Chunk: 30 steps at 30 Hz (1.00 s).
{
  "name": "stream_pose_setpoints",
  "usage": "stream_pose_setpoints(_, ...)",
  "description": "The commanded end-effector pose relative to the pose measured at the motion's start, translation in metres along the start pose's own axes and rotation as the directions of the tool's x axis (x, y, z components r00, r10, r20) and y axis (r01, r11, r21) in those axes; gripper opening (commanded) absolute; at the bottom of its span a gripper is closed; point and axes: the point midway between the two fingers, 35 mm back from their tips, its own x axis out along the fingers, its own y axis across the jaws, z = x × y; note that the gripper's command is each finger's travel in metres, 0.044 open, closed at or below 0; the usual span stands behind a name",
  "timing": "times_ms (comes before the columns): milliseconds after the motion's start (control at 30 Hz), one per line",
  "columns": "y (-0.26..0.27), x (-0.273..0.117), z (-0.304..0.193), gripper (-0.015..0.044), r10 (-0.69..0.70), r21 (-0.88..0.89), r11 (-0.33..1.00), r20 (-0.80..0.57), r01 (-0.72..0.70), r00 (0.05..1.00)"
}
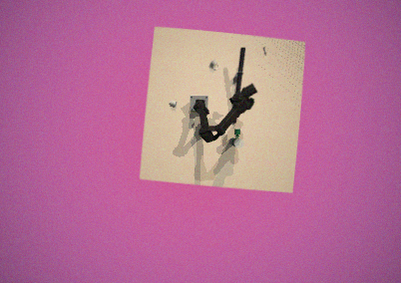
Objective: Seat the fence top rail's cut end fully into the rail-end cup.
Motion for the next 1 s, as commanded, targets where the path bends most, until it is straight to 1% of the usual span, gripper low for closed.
stream_pose_setpoints(0,0.008,0.021,-0.006,0.0440,-0.045,0.294,0.953,-0.108,0.075,0.993)
stream_pose_setpoints(67,0.013,0.033,-0.010,0.0440,-0.069,0.462,0.875,-0.170,0.141,0.983)
stream_pose_setpoints(167,0.018,0.052,-0.018,0.0440,-0.103,0.672,0.694,-0.261,0.258,0.960)
stream_pose_setpoints(267,0.023,0.070,-0.026,0.0440,-0.134,0.807,0.463,-0.346,0.367,0.929)
stream_pose_setpoints(300,0.023,0.073,-0.027,0.0440,-0.139,0.823,0.418,-0.361,0.385,0.922)
stream_pose_setpoints(333,0.024,0.074,-0.028,0.0440,-0.140,0.828,0.402,-0.366,0.391,0.920)
stream_pose_setpoints(633,0.024,0.074,-0.028,0.0440,-0.140,0.828,0.402,-0.366,0.391,0.920)
stream_pose_setpoints(700,0.023,0.081,-0.030,0.0440,-0.140,0.828,0.402,-0.366,0.391,0.920)
stream_pose_setpoints(800,0.019,0.104,-0.039,0.0440,-0.141,0.828,0.402,-0.365,0.390,0.920)
stream_pose_setpoints(967,0.018,0.110,-0.042,0.0440,-0.141,0.828,0.402,-0.365,0.390,0.920)
